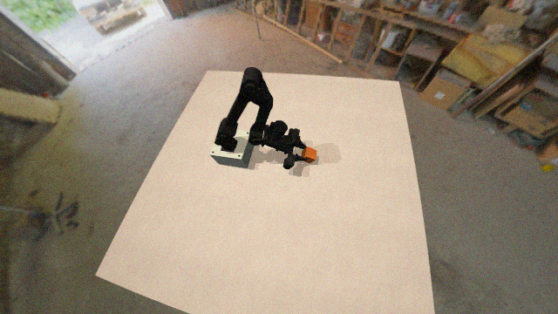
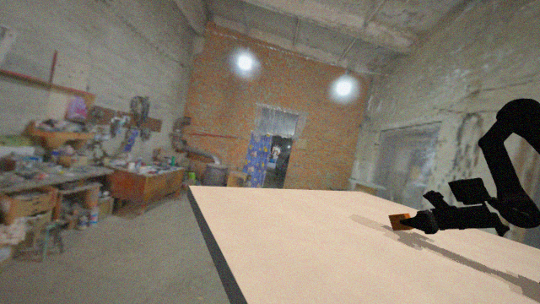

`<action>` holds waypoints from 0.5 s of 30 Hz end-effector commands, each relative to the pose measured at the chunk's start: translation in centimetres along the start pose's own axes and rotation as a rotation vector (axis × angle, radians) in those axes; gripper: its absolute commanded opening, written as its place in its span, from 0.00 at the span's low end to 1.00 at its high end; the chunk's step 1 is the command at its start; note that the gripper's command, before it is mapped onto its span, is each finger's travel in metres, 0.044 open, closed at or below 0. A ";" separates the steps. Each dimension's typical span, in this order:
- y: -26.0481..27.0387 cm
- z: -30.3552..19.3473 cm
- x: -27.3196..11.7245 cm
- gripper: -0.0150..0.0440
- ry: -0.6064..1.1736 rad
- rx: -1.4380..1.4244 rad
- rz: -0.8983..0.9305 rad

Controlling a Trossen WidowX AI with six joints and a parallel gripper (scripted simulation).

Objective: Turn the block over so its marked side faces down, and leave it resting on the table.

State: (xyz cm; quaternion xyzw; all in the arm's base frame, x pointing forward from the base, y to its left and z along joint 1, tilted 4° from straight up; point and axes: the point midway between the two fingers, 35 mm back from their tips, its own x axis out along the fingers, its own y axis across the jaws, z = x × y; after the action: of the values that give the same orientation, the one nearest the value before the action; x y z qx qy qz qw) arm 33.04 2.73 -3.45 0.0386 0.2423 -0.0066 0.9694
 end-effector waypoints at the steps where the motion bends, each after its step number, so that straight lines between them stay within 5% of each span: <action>1: -0.1 0.1 0.0 0.74 -0.006 0.002 -0.004; 7: -0.1 0.1 0.0 1.00 -0.006 0.002 -0.004; 15: -0.1 0.1 0.0 1.00 -0.006 0.002 -0.004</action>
State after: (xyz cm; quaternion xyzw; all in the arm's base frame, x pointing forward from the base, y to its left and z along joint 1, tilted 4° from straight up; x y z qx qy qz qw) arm 33.09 2.72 -3.35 0.0388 0.2396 -0.0070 0.9701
